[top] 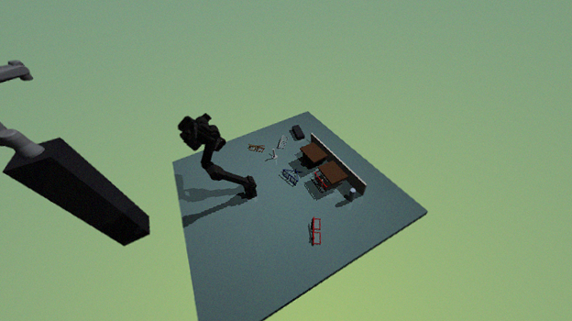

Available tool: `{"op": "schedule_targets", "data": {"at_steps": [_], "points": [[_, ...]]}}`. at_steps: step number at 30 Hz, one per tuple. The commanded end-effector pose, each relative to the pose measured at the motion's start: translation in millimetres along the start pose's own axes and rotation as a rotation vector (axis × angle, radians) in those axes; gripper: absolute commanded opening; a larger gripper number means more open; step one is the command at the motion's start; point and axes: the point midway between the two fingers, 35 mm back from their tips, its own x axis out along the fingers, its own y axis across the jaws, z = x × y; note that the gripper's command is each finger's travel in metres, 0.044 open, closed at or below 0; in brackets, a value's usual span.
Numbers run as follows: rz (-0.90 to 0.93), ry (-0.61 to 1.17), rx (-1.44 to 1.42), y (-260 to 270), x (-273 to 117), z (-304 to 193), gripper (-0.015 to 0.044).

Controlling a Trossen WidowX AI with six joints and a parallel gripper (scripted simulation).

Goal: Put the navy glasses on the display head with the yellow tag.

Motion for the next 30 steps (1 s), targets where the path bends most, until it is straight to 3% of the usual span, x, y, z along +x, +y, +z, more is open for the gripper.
{"op": "schedule_targets", "data": {"at_steps": [1, 8, 17, 30], "points": [[0.000, 0.000, 0.000, 0.0, 0.0, 0.0, 0.0426], [0.000, 0.000, 0.000, 0.0, 0.0, 0.0, 0.0440], [0.150, 0.135, -0.258, -22.9, -6.7, -92.9, 0.0204], [0.282, 0.463, -0.581, -105.4, -34.4, -220.0, 0.0200]]}}
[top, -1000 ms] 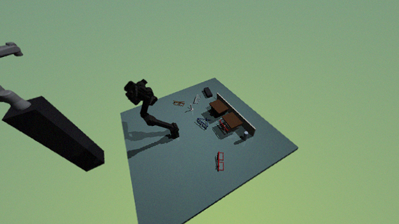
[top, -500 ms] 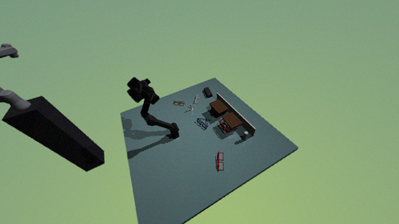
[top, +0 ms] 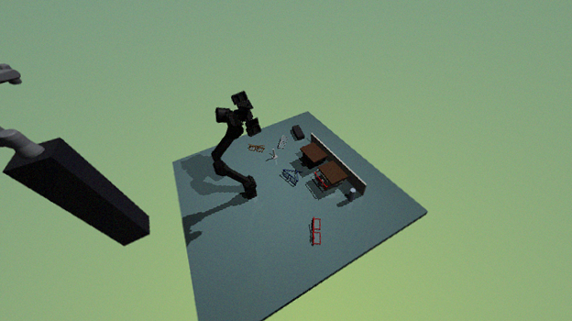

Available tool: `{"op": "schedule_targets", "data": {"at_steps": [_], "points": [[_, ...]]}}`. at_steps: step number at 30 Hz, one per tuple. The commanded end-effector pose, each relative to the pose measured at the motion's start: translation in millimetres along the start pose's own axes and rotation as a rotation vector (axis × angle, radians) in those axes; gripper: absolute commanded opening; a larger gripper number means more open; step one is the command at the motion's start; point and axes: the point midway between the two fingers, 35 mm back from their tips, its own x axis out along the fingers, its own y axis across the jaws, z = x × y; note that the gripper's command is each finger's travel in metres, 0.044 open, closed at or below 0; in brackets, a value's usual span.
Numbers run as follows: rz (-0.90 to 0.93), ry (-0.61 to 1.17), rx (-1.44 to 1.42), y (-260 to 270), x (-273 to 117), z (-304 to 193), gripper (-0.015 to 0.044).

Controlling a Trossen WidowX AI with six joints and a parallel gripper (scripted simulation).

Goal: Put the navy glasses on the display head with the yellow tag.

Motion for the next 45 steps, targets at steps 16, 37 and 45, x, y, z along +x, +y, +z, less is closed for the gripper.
{"op": "schedule_targets", "data": {"at_steps": [16, 37, 45], "points": [[-0.058, 0.689, -0.399, -121.8, -48.7, -227.7, 0.0200], [-0.899, 1.510, -0.769, -379.9, -264.1, -286.2, 0.0200], [-1.470, 1.582, -0.938, -436.3, -343.9, -219.7, 0.0200]]}}
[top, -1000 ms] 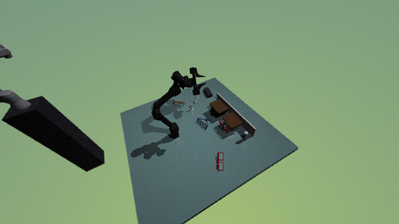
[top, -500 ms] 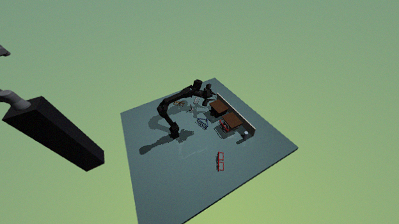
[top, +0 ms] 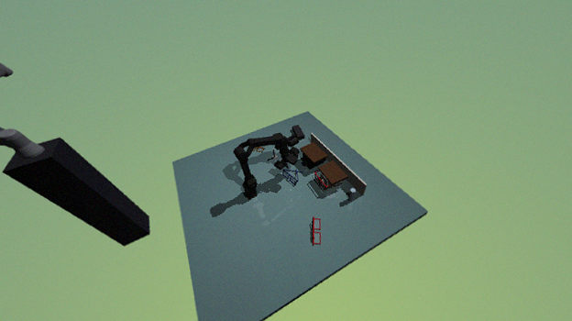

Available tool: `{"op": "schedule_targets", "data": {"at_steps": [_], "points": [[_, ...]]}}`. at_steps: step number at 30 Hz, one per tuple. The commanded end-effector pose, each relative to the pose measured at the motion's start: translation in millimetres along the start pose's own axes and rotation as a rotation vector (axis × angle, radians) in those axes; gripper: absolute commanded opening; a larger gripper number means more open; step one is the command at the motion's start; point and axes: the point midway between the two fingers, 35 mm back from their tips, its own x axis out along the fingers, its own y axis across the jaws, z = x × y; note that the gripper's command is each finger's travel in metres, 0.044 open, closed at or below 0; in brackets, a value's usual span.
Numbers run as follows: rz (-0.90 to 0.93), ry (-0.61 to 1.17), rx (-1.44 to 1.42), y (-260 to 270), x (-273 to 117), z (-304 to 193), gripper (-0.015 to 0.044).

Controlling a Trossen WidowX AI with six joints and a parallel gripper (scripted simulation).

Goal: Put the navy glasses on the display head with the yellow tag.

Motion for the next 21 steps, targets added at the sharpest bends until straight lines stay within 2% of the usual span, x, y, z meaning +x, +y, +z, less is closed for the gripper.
{"op": "schedule_targets", "data": {"at_steps": [1, 6, 9, 21], "points": [[-0.141, 0.091, 0.043, -25.5, 14.5, -18.5, 0.0200], [-0.140, 0.091, 0.043, -20.1, 15.5, -16.3, 0.0200], [-0.140, 0.091, 0.043, -20.1, 15.5, -16.3, 0.0121], [-0.140, 0.091, 0.043, -20.8, 21.0, -16.7, 0.0120]]}}
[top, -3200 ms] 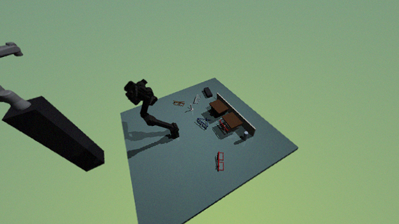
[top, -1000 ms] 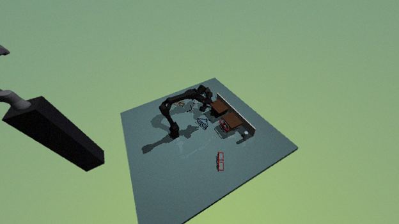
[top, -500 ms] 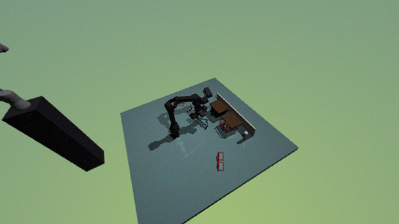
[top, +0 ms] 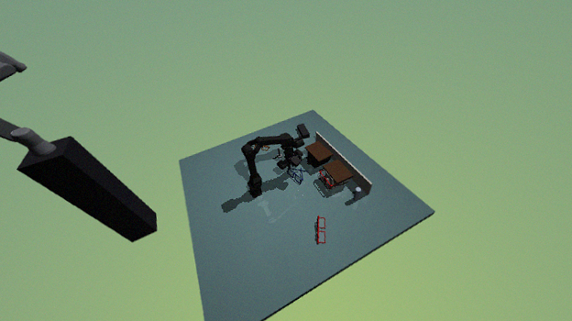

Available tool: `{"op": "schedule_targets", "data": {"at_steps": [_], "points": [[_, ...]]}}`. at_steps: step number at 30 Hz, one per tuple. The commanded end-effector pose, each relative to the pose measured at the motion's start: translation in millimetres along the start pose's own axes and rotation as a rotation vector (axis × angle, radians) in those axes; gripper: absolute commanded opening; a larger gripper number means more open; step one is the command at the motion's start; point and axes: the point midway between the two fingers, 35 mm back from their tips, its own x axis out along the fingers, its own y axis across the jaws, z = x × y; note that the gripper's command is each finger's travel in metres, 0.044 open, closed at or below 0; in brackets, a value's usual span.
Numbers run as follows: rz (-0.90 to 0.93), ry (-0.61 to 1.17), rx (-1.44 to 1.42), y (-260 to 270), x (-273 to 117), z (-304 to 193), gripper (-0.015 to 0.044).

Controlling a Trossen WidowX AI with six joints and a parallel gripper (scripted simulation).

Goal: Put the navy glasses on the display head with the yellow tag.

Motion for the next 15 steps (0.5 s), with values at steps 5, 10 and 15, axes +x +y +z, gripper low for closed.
{"op": "schedule_targets", "data": {"at_steps": [5, 10, 15], "points": [[-0.003, 0.006, 0.005, -0.6, 12.4, -0.7, 0.0120], [-0.003, 0.006, 0.005, -0.9, 20.7, -0.7, 0.0120], [-0.003, 0.006, 0.005, -1.5, 28.9, -0.6, 0.0120]]}}
